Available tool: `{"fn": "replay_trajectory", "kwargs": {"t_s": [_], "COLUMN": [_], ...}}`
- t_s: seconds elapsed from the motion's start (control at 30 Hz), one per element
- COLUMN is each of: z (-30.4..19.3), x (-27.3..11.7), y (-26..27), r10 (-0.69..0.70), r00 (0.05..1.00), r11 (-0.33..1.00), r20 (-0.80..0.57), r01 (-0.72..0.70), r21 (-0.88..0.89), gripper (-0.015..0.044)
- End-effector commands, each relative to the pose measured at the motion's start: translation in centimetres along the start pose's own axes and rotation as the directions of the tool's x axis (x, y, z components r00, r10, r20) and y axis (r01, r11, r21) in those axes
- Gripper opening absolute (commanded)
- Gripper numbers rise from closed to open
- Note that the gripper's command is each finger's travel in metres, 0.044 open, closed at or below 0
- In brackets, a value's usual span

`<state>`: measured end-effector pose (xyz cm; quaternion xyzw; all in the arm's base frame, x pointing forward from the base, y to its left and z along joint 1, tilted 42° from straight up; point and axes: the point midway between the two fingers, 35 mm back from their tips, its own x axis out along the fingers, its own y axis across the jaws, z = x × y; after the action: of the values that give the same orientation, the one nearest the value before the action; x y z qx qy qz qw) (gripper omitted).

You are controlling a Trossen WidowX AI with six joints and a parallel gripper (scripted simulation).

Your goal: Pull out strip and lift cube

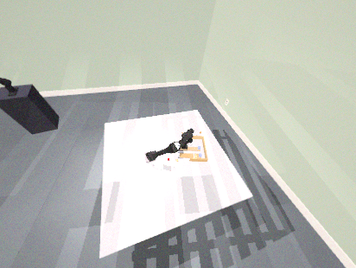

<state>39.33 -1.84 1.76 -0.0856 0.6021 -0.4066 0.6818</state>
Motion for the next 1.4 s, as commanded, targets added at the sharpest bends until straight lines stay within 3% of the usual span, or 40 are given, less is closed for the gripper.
{"fn": "replay_trajectory", "kwargs": {"t_s": [0.0,0.87,1.37], "z": [-0.2,-0.5,-0.5], "x": [0.9,5.1,5.2], "y": [0.0,-0.2,-0.2], "r10": [-0.005,-0.008,-0.008], "r00": [1.0,1.0,1.0], "r11": [1.0,1.0,1.0], "r20": [-0.004,-0.003,-0.003], "r01": [0.005,0.008,0.008], "r21": [-0.009,-0.008,-0.008], "gripper": [0.0,0.0,0.0]}}
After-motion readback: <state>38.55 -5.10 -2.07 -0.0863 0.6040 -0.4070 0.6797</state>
